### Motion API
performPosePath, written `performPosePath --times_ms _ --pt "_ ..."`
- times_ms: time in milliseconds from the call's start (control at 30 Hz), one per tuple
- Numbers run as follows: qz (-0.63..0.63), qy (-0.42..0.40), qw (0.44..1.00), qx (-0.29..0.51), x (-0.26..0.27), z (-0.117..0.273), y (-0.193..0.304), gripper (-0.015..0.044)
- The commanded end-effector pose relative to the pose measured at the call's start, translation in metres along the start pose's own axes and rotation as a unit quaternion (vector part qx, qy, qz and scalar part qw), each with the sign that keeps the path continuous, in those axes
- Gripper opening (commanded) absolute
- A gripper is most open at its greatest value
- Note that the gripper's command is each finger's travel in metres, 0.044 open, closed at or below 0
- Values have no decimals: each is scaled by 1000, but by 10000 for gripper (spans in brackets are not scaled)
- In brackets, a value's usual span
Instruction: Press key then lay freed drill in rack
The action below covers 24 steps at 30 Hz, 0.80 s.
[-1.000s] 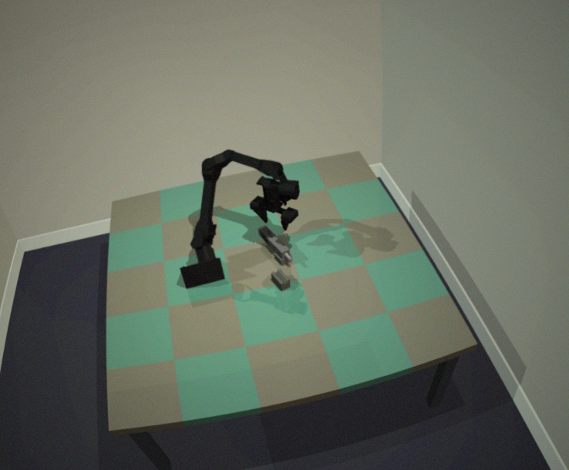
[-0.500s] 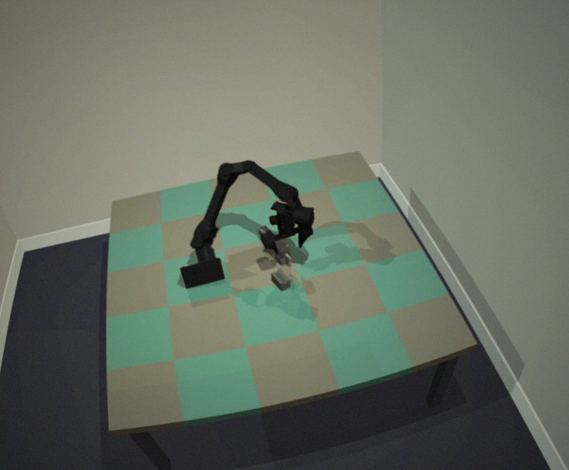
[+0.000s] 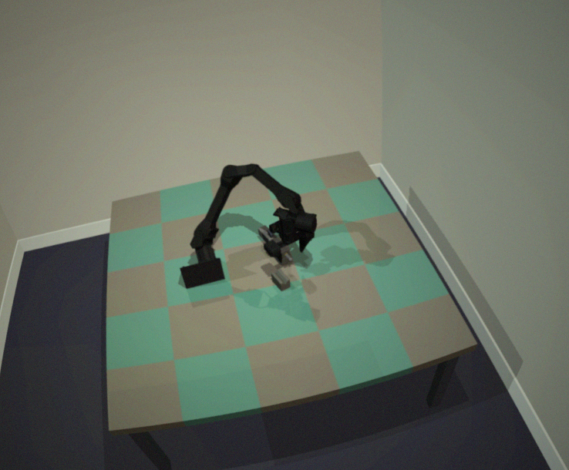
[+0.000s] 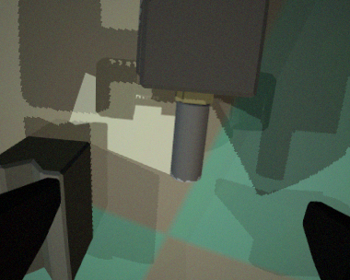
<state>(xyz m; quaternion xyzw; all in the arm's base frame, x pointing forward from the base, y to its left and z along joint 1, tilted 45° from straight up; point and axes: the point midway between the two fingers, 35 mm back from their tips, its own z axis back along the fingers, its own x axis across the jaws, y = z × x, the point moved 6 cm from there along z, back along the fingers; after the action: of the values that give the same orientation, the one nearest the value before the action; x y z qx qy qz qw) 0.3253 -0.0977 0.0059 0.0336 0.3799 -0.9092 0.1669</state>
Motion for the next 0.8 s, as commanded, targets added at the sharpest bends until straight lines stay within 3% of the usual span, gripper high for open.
performPosePath --times_ms 0,767 --pt "3 0 1000 2 -1 0 1 440" --pt "3 1 1000 2 -1 -35 -8 440"
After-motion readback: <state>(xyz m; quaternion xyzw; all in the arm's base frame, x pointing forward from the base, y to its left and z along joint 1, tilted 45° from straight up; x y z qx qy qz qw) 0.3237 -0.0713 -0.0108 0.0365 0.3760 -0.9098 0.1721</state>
